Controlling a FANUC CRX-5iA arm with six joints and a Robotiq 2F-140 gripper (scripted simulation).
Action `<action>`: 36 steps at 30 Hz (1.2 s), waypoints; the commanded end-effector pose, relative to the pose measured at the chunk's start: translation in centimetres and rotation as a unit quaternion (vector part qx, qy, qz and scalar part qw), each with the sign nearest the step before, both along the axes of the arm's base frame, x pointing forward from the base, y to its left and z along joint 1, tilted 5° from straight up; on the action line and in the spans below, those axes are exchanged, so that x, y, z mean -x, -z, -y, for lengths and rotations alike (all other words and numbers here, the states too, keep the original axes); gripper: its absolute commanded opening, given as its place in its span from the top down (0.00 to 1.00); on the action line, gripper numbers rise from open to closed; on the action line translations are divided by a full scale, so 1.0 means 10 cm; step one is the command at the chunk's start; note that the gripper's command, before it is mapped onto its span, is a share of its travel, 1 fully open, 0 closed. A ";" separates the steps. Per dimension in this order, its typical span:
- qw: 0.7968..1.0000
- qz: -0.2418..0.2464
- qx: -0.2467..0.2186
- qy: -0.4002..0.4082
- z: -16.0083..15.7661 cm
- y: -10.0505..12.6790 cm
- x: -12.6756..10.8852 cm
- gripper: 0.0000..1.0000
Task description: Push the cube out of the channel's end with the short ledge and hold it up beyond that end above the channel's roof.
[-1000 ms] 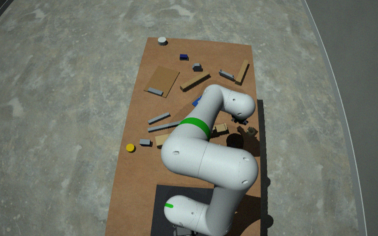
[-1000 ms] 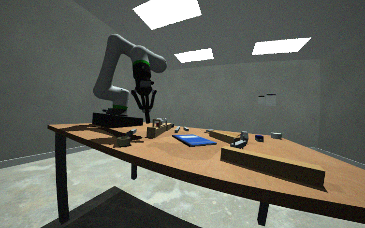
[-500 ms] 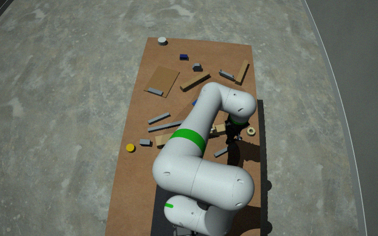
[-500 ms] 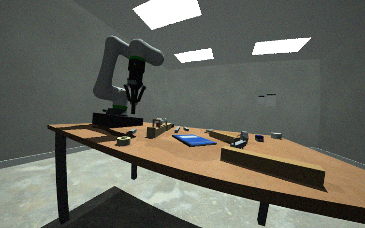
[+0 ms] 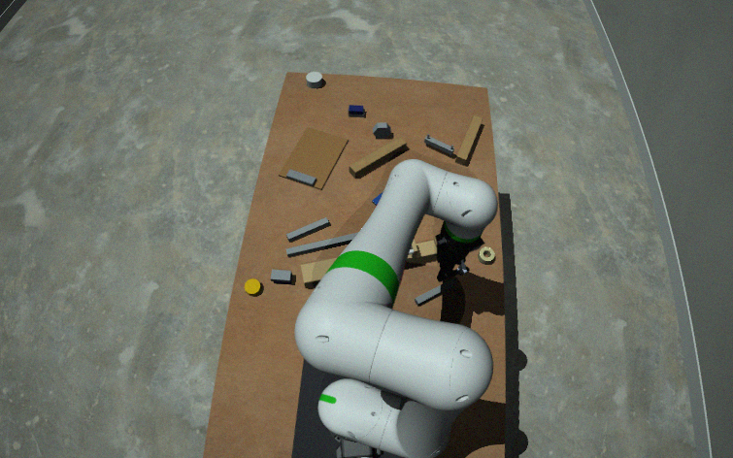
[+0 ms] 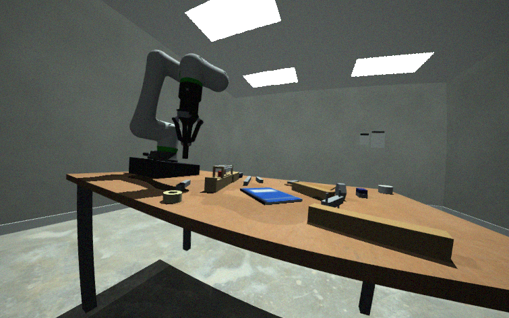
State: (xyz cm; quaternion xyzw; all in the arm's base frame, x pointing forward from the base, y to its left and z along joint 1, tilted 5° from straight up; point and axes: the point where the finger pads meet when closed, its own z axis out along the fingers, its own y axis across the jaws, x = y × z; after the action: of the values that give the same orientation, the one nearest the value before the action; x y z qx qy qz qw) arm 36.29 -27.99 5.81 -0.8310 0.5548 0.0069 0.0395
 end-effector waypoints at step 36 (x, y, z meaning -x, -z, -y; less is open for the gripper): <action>1.000 0.001 0.001 0.000 0.00 -0.01 0.00 0.70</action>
State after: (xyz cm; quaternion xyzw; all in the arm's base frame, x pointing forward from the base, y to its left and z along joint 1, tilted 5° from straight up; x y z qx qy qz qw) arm 36.29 -27.99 5.81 -0.8310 0.5548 0.0069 0.0395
